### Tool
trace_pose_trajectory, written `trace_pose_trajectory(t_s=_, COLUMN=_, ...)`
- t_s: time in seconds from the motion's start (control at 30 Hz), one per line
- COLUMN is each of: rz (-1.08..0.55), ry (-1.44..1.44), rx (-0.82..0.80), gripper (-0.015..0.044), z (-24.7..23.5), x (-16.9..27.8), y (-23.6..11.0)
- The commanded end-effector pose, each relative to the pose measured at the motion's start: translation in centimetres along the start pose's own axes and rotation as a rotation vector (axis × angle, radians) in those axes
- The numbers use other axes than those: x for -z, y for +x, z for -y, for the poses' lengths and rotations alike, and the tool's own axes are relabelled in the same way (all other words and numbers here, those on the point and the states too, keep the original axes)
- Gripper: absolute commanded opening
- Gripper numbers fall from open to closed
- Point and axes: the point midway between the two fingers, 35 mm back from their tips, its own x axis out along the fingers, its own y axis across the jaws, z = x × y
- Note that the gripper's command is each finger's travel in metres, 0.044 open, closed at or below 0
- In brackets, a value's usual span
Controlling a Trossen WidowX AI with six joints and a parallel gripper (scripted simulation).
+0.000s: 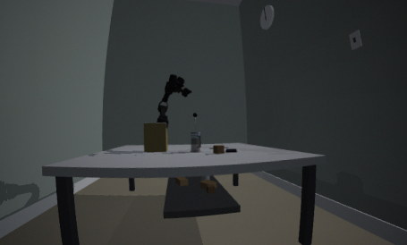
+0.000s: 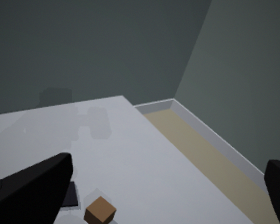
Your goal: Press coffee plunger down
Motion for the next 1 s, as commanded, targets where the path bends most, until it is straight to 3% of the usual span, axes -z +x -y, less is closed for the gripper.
trace_pose_trajectory(t_s=0.0, rz=-0.172, ry=0.088, rx=-0.226, gripper=0.0440, z=-1.9, x=5.8, y=3.1)
trace_pose_trajectory(t_s=0.1, rz=-0.244, ry=0.152, rx=-0.342, gripper=0.0440, z=-3.2, x=8.4, y=3.9)
trace_pose_trajectory(t_s=0.47, rz=-0.246, ry=0.152, rx=-0.366, gripper=0.0440, z=-5.2, x=14.0, y=5.2)
trace_pose_trajectory(t_s=0.97, rz=-0.247, ry=0.149, rx=-0.369, gripper=0.0440, z=-5.8, x=14.3, y=6.6)
